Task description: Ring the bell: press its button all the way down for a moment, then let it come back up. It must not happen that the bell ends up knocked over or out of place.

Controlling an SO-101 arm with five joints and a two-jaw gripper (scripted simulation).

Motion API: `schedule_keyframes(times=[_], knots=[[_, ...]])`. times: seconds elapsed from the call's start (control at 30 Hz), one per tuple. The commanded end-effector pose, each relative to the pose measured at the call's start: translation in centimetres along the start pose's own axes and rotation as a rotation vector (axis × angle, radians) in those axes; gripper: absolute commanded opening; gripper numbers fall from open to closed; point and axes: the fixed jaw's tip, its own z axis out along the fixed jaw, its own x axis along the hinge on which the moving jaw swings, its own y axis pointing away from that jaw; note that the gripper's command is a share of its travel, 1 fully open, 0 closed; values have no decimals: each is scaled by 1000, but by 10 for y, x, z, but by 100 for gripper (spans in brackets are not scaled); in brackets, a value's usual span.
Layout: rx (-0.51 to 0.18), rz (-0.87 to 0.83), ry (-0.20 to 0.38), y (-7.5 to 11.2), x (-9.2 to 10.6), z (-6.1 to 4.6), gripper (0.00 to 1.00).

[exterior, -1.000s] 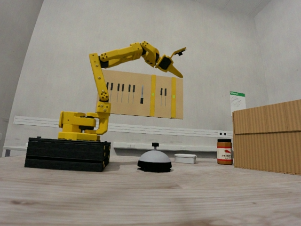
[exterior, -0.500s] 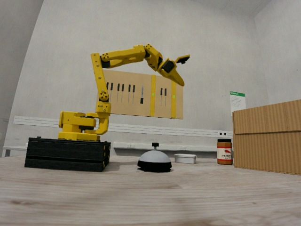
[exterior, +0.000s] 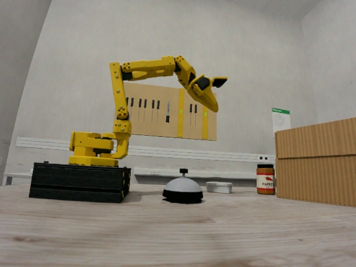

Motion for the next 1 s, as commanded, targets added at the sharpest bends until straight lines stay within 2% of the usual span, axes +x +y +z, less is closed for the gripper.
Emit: schedule_keyframes(times=[0.0,0.23,0.3,0.4,0.8,0.87,0.97], knots=[[4,-90,78,-5,15,9,0],[-5,-249,170,-11,33,16,0],[-5,-249,170,-11,33,16,0],[-15,-316,208,-13,41,19,0],[-83,-567,351,-22,72,26,0],[-83,-567,351,-22,72,26,0],[-107,-625,382,-24,79,27,0]])
